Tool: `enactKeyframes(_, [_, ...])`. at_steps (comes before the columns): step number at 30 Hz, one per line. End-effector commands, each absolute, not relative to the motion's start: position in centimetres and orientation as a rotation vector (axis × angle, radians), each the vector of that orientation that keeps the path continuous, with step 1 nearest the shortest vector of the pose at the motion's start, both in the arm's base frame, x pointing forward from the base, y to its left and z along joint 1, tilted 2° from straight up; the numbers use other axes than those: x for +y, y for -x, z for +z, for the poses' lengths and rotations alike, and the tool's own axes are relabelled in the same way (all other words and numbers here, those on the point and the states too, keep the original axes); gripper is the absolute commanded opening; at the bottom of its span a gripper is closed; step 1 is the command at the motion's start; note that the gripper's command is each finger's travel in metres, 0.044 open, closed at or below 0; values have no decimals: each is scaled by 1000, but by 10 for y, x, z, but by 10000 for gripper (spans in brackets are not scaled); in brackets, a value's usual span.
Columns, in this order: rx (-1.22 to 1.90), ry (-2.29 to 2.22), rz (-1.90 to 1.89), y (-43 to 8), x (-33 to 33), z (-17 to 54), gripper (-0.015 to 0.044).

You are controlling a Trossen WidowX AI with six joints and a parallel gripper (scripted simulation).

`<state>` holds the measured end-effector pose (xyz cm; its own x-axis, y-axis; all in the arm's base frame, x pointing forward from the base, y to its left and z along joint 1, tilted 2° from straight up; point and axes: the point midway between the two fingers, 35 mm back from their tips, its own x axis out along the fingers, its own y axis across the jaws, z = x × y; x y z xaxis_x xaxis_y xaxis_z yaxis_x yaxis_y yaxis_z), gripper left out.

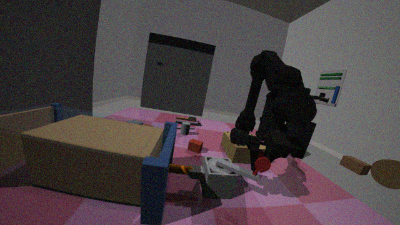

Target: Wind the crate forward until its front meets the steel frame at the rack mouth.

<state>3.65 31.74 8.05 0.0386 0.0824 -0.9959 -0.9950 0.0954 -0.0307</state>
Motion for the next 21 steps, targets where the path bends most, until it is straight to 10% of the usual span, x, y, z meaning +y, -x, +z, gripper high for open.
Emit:
enactKeyframes(1, [1201, 1120, 1141, -31, 300, 78, 0])
enactKeyframes(21, [1203, 1121, 1140, -30, 276, 77, 0])
